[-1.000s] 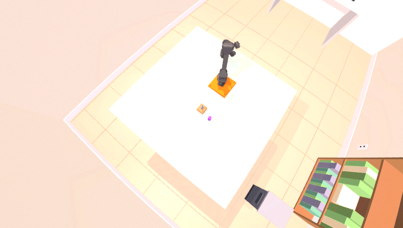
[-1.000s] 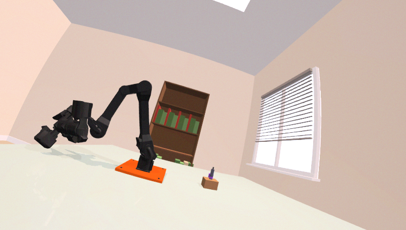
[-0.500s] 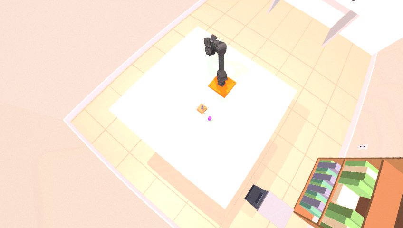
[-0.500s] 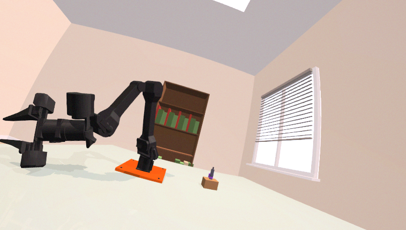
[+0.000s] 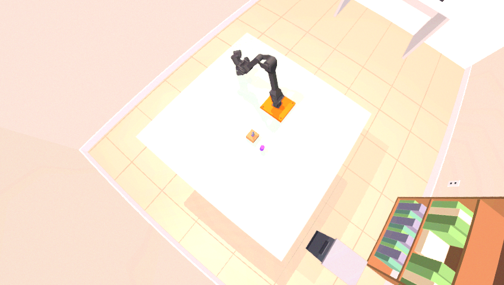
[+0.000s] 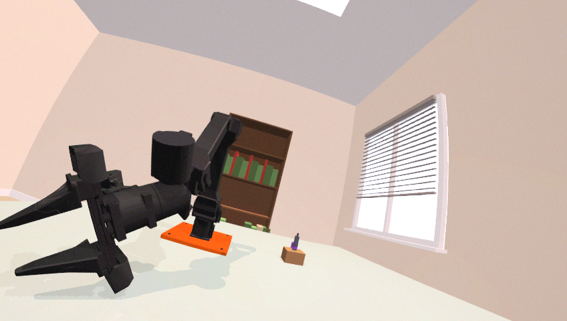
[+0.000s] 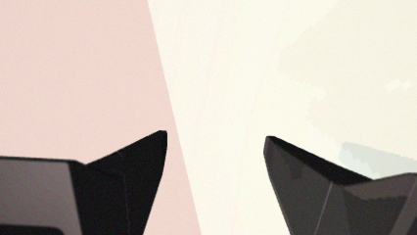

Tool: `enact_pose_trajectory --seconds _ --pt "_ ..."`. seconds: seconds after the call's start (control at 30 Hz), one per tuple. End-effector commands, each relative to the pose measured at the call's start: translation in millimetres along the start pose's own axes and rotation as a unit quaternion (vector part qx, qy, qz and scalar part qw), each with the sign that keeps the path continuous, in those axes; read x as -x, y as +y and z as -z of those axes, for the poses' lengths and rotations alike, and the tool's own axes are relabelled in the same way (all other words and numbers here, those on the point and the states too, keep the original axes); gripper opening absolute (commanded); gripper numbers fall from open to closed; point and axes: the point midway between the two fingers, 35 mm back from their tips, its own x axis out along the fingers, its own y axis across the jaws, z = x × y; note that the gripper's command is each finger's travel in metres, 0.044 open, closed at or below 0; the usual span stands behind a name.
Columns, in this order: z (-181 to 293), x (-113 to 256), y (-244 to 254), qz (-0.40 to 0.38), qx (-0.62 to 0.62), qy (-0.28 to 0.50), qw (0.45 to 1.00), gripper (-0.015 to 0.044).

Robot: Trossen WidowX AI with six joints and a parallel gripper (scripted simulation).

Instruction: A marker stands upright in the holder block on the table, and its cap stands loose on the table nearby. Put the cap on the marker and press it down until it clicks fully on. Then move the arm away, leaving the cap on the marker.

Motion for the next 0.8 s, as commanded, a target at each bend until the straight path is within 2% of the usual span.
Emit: enact_pose_trajectory --seconds 0.0,0.37,0.77 --pt "66.1 30.9 -19.2 0.034 0.073 0.078 0.994 0.0243" --pt "182.8 148.9 -87.5 0.106 0.261 0.253 0.925 0.0243" --pt "230.5 319.5 -168.1 0.151 0.467 0.405 0.771 0.0243"
